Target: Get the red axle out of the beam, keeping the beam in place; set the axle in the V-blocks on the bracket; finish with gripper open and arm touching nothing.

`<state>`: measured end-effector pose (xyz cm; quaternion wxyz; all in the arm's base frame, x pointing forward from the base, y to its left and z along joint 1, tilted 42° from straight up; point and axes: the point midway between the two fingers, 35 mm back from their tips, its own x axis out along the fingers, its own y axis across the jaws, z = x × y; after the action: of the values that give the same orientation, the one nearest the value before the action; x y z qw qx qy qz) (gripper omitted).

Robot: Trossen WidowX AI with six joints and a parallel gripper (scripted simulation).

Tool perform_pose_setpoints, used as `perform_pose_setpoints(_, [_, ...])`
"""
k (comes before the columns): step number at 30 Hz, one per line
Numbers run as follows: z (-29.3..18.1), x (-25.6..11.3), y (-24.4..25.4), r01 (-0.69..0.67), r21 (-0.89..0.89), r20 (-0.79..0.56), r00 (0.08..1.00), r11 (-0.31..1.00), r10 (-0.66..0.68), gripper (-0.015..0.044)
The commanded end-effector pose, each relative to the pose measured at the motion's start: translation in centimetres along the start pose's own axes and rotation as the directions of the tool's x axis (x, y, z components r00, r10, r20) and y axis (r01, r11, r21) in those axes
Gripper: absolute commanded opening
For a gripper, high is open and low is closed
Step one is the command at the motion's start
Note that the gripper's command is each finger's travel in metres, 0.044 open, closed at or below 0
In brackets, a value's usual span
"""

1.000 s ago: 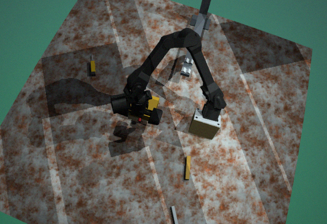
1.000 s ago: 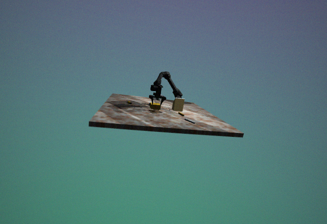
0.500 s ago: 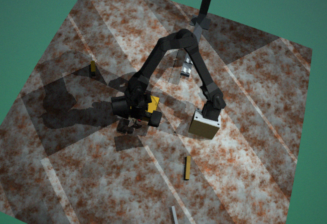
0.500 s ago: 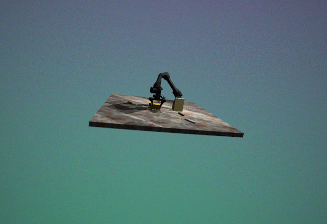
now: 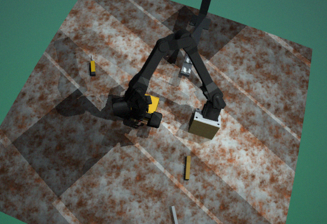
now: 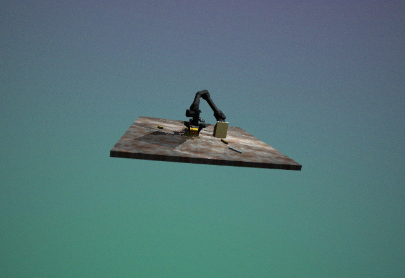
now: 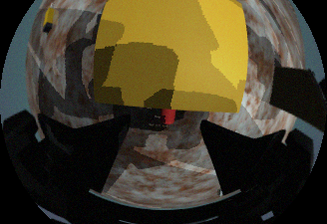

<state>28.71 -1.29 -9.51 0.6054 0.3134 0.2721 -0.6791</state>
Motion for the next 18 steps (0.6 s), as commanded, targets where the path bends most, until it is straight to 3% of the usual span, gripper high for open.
perform_pose_setpoints(1, [0.0,-0.02,0.02,0.0,0.001,0.0,1.0,1.0,0.0,0.0282])
perform_pose_setpoints(11, [0.0,-0.02,0.02,0.0,0.001,0.0,1.0,1.0,0.0,0.002])
perform_pose_setpoints(18, [0.0,-0.02,0.02,0.0,0.001,0.0,1.0,1.0,0.0,0.0])
